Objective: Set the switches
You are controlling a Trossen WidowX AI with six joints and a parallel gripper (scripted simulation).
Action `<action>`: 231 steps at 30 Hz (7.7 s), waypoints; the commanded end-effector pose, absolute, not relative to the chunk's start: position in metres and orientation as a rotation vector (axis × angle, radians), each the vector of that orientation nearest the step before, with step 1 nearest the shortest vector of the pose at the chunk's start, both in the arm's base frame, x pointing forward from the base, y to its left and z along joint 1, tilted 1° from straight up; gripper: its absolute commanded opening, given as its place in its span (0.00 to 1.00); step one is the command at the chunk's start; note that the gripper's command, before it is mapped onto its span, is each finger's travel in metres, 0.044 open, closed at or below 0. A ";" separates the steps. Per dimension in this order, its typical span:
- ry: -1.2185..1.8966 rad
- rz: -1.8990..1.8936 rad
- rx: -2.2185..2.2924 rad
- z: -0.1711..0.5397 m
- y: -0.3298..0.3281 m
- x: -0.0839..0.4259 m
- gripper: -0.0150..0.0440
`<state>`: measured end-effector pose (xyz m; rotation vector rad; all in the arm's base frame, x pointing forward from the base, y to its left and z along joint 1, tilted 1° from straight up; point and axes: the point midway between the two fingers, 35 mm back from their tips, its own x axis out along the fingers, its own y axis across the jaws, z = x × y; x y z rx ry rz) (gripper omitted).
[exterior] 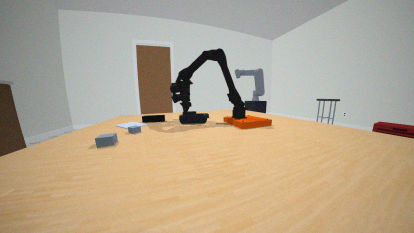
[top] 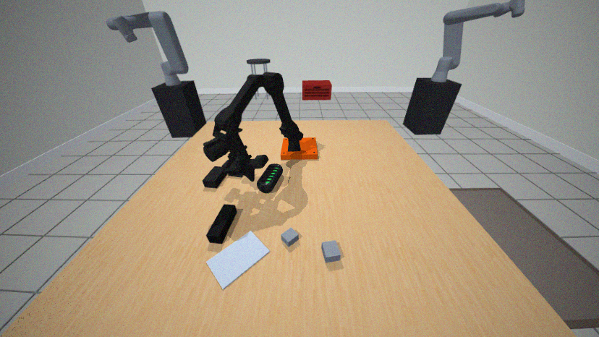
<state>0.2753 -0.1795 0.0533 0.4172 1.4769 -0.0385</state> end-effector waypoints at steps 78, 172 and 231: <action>1.484 -0.032 0.434 0.018 -0.147 0.287 0.25; 1.606 -0.114 -0.084 0.071 -0.052 0.230 0.25; 1.530 -0.158 -0.339 0.012 -0.023 0.198 0.25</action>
